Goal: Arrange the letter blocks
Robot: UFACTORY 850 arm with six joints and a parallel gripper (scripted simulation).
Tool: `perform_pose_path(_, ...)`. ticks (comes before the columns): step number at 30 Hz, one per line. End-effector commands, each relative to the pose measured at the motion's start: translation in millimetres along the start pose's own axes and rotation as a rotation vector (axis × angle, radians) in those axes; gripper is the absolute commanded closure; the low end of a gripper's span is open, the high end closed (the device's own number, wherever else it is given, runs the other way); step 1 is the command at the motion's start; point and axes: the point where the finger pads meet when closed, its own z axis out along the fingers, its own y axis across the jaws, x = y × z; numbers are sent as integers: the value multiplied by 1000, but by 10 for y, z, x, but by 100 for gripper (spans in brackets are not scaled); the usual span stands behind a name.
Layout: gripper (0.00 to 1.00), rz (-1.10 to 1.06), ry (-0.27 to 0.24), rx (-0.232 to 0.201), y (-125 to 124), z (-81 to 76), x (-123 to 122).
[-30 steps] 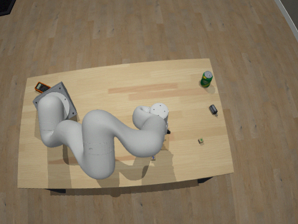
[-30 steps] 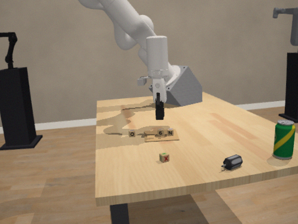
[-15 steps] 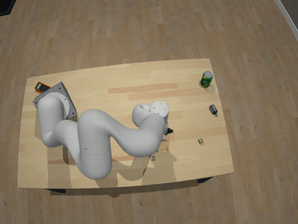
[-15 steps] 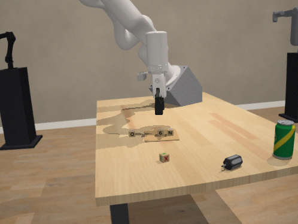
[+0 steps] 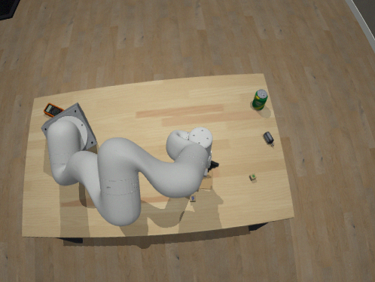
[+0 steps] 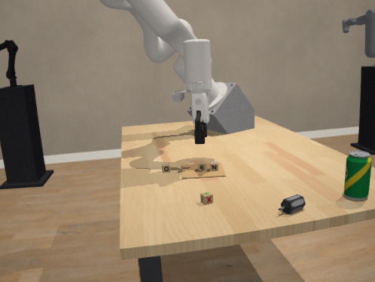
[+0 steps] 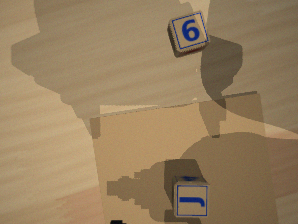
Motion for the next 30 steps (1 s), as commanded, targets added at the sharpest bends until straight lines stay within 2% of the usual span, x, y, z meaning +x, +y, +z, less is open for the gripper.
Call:
perform_pose_path(1, 0, 0, 0, 1, -8, -5, -1)
perform_pose_path(11, 0, -65, 3, 3, -113, 1, -12)
perform_pose_path(30, 0, -574, 29, 7, -880, 47, -93)
